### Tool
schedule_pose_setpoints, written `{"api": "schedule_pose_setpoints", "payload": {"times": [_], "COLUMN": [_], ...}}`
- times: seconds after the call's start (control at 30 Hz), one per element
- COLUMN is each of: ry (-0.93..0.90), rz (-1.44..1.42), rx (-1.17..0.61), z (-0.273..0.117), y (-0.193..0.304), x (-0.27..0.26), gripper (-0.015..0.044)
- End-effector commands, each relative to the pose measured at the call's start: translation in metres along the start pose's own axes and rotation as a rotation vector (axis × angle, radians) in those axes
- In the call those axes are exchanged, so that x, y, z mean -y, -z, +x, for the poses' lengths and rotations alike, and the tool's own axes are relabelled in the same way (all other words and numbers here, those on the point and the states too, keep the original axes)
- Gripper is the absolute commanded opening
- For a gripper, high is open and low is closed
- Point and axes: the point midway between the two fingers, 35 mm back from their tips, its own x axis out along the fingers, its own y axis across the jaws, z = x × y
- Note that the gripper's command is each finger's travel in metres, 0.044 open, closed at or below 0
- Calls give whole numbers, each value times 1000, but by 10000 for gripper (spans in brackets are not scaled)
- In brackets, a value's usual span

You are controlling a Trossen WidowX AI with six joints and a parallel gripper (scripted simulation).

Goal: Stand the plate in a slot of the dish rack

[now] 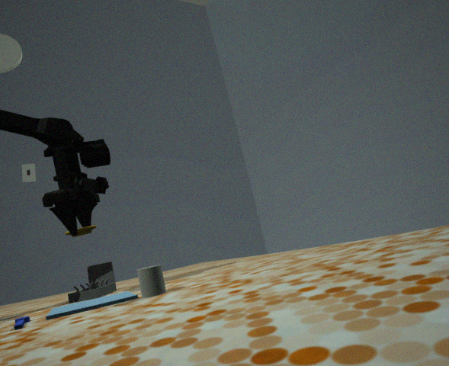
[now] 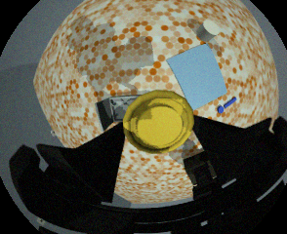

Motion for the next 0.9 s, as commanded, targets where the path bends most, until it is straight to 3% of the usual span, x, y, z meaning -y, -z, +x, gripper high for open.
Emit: {"api": "schedule_pose_setpoints", "payload": {"times": [0.0, 0.87], "ry": [-47, -480], "rz": [-32, -235], "rx": [-1, 234], "z": [15, 93], "y": [-6, -67], "x": [-2, -33], "gripper": [0, 0]}}
